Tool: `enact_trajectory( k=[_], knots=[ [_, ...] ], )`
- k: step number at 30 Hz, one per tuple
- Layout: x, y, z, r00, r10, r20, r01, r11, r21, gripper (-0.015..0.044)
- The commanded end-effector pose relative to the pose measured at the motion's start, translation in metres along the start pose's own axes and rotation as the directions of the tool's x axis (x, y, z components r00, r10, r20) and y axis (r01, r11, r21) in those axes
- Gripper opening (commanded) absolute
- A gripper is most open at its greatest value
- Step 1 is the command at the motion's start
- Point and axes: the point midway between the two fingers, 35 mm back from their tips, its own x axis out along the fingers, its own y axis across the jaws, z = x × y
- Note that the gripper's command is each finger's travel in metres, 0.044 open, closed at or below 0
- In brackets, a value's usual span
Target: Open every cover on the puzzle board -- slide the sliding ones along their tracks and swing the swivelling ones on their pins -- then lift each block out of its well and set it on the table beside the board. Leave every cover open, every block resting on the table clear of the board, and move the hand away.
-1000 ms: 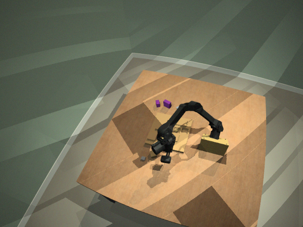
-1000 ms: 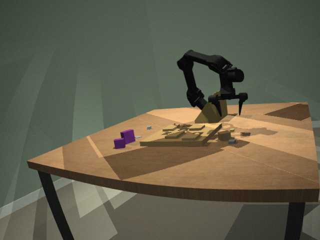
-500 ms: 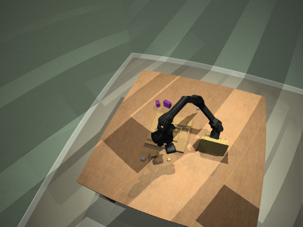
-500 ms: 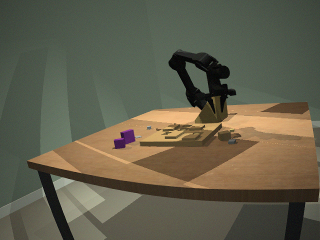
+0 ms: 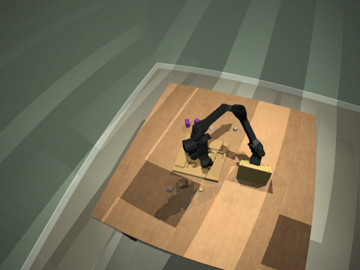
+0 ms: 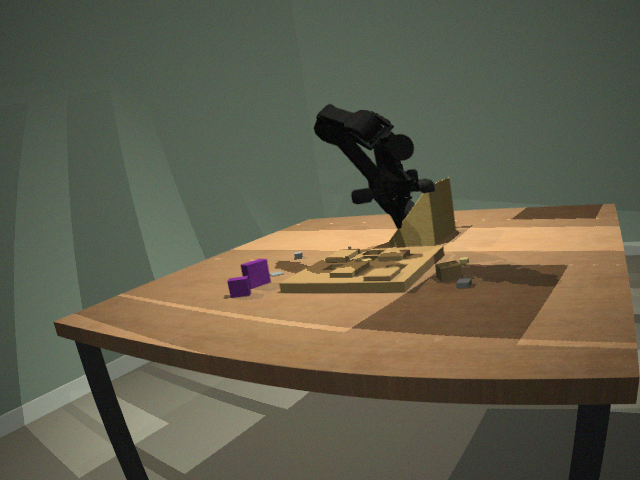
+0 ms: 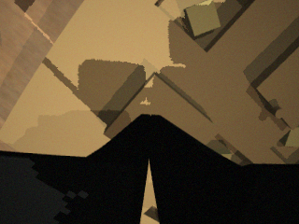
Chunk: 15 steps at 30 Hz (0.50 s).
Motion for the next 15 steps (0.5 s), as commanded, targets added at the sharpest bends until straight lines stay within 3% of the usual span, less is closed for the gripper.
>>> enact_trajectory(
  k=[1,15],
  knots=[
    [0.002,-0.015,-0.011,1.0,-0.004,-0.005,0.004,1.0,-0.017,0.0],
    [0.009,-0.067,-0.062,1.0,-0.021,-0.016,0.02,0.996,-0.086,0.0]
  ],
)
